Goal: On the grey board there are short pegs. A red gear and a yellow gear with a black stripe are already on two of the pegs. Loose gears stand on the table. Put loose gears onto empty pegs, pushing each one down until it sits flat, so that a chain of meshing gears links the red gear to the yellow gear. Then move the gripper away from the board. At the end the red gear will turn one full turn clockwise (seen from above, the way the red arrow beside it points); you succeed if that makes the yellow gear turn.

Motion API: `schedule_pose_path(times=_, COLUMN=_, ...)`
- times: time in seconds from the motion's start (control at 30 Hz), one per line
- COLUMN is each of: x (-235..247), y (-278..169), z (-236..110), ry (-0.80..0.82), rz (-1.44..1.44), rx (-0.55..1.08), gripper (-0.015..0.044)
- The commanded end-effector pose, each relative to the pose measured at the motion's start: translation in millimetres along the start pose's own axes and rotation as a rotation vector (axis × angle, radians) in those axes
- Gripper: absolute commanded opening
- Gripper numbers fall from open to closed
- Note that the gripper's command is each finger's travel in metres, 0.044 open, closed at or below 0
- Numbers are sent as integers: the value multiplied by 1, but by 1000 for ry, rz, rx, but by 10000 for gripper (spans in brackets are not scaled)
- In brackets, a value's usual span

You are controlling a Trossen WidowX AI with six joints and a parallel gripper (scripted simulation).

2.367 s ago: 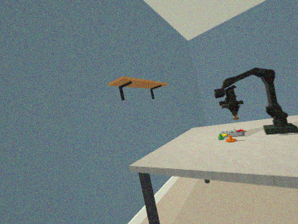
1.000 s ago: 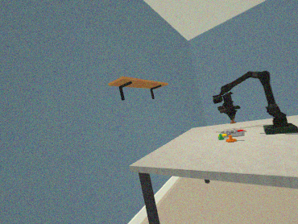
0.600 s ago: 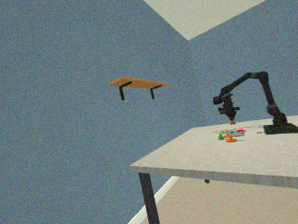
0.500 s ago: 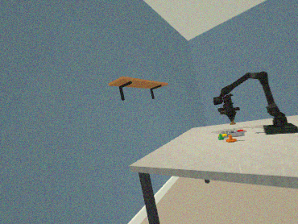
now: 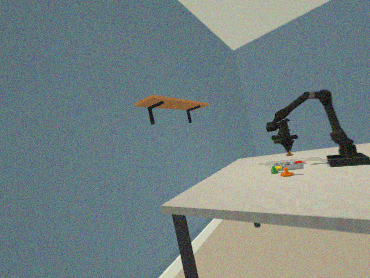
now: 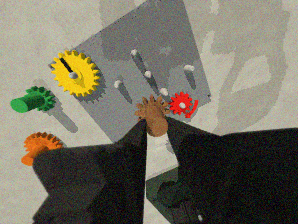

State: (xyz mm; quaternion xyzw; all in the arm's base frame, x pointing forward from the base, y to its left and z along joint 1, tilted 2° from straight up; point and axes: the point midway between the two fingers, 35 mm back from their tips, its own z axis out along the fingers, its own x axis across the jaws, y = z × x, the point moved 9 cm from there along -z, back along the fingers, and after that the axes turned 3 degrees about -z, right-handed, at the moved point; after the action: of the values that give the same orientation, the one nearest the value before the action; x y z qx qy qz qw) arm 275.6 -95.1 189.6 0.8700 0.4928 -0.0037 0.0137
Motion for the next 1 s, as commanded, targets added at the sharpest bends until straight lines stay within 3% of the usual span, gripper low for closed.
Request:
schedule_pose_path(times=0.0, x=-9, y=3, z=5, ry=-7, rz=-5, rx=0, gripper=0)
schedule_pose_path(times=0.97, x=-26, y=8, z=10, ry=-9, rz=-5, rx=-4, gripper=0)
